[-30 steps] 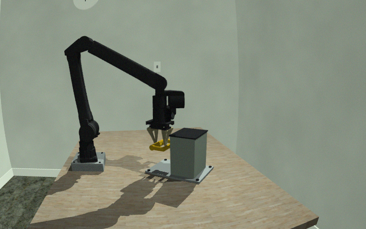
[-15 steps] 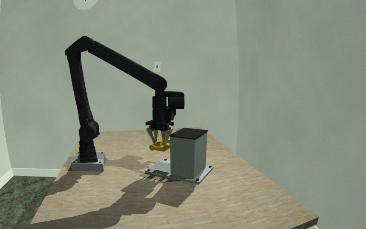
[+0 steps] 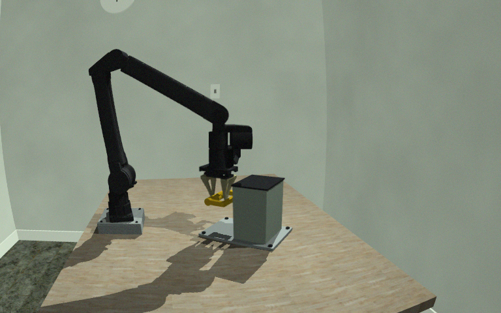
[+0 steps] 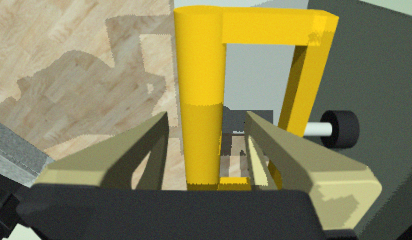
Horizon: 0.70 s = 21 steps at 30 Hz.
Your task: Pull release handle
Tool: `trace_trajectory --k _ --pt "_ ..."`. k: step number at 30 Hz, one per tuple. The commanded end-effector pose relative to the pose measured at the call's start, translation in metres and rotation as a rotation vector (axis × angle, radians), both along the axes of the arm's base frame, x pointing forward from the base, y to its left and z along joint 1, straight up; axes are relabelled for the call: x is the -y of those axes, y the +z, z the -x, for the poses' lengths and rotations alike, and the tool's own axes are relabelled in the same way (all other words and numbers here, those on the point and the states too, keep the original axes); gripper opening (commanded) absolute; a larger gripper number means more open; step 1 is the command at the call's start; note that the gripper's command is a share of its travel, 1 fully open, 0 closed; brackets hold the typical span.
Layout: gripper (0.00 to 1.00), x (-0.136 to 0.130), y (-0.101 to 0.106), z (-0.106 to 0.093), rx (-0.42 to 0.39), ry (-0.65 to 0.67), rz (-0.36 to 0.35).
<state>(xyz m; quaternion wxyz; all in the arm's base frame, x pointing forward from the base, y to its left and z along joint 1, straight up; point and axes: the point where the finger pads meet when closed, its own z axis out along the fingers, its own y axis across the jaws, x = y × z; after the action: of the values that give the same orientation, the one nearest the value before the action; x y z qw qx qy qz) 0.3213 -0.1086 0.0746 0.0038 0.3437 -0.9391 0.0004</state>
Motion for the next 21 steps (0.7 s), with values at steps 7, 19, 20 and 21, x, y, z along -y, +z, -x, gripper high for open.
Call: trace_trajectory --k 7,19,20,21 --pt "0.47 0.0009 -0.0041 -0.0024 0.001 0.003 -0.002" --pt "0.00 0.0014 -0.0039 -0.0030 0.002 0.003 -0.001" --pt "0.00 0.0016 -0.0038 -0.0033 0.003 0.003 0.000" --pt "0.00 0.0019 -0.0037 -0.0036 0.003 0.003 0.001"
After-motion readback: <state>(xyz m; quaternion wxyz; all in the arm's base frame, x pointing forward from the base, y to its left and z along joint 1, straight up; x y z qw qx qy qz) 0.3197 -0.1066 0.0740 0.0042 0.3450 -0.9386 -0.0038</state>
